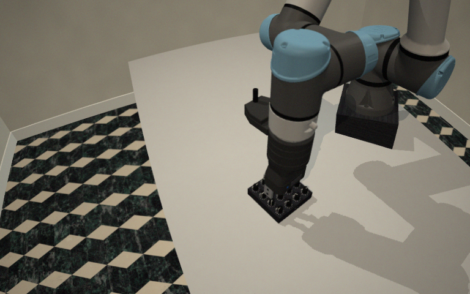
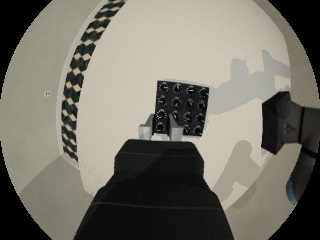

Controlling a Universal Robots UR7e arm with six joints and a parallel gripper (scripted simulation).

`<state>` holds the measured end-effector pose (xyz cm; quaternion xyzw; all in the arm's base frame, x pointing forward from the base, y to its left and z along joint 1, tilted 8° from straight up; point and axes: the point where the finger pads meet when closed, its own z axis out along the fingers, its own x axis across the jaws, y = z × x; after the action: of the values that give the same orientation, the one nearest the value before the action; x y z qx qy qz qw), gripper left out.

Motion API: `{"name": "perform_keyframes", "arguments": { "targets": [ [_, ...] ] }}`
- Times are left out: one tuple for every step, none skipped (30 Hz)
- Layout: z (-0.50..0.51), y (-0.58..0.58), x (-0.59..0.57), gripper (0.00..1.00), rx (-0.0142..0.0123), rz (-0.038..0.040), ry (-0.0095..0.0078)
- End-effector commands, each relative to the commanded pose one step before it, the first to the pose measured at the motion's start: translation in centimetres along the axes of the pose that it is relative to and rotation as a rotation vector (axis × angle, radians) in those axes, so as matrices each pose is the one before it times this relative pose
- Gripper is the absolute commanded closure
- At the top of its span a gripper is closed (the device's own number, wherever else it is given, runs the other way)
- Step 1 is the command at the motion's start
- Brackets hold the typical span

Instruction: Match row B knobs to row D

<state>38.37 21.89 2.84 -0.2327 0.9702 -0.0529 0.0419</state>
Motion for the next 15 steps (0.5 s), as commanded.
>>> {"name": "perform_keyframes", "arguments": {
  "targets": [
    [-0.041,-0.005,-0.040,0.54,0.00010,0.00049,-0.00132],
    [-0.001,-0.002,0.001,0.54,0.00000,0.00096,0.00000],
    [-0.002,-0.003,0.002,0.54,0.00000,0.00182,0.00000],
    [-0.003,-0.005,0.003,0.54,0.00000,0.00291,0.00000],
    [-0.005,-0.007,0.004,0.54,0.00000,0.00420,0.00000],
    [-0.006,-0.009,0.005,0.54,0.00000,0.00568,0.00000],
    [-0.008,-0.012,0.006,0.54,0.00000,0.00731,0.00000],
    [0.000,0.000,0.000,0.54,0.00000,0.00000,0.00000],
    [0.000,0.000,0.000,0.54,0.00000,0.00000,0.00000],
    [-0.010,-0.014,0.008,0.54,0.00000,0.00908,0.00000],
    [-0.012,-0.017,0.009,0.54,0.00000,0.01095,0.00000],
    [-0.015,-0.020,0.010,0.54,0.00000,0.01291,0.00000],
    [-0.017,-0.023,0.012,0.54,0.00000,0.01495,0.00000],
    [-0.019,-0.026,0.013,0.54,0.00000,0.01703,0.00000],
    [-0.022,-0.028,0.014,0.54,0.00000,0.01914,0.00000]
  ]
}}
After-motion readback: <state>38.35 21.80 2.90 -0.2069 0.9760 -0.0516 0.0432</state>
